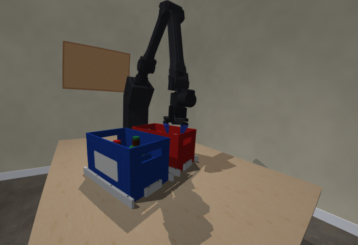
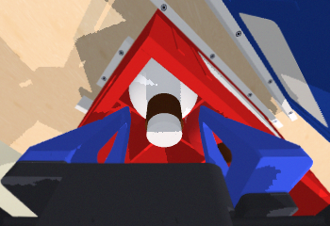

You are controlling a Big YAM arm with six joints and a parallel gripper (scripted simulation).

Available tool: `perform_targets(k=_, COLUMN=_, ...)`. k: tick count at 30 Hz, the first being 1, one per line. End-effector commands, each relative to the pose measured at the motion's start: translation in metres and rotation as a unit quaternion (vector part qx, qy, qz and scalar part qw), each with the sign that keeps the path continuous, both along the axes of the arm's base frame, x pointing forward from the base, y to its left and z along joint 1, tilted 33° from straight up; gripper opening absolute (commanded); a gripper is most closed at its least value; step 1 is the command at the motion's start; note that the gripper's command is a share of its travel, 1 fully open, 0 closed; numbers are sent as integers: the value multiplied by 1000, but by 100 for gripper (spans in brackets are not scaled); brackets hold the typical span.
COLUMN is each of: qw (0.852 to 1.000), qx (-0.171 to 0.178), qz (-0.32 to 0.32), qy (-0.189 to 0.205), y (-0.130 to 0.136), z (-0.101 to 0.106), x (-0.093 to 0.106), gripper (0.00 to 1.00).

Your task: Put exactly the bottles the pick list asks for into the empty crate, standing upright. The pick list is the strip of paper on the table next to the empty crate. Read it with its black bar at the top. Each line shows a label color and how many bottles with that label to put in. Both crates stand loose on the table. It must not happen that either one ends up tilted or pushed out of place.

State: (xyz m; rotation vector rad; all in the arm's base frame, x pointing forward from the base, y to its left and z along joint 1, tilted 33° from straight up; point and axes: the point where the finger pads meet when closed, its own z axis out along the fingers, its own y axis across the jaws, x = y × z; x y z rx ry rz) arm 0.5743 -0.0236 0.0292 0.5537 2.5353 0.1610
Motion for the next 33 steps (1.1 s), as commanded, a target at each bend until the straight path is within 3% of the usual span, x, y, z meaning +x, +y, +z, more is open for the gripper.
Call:
perform_targets(k=1, qw=1000, qx=2, qz=6, qy=-21, y=10, z=8, x=24, gripper=61)
perform_targets(k=6, qw=1000, qx=2, qz=6, qy=-18, y=10, z=10, x=22, gripper=61)
perform_targets(k=7, qw=1000, qx=1, qz=7, qy=-30, y=10, z=31, x=21, gripper=61)
perform_targets(k=13, qw=999, qx=0, qz=8, qy=-31, y=8, z=48, x=11, gripper=61)
perform_targets(k=18, qw=1000, qx=0, qz=5, qy=-19, y=5, z=43, x=-4, gripper=61)
perform_targets(k=33, qw=1000, qx=-2, qz=4, qy=-16, y=0, z=70, x=-25, gripper=61)
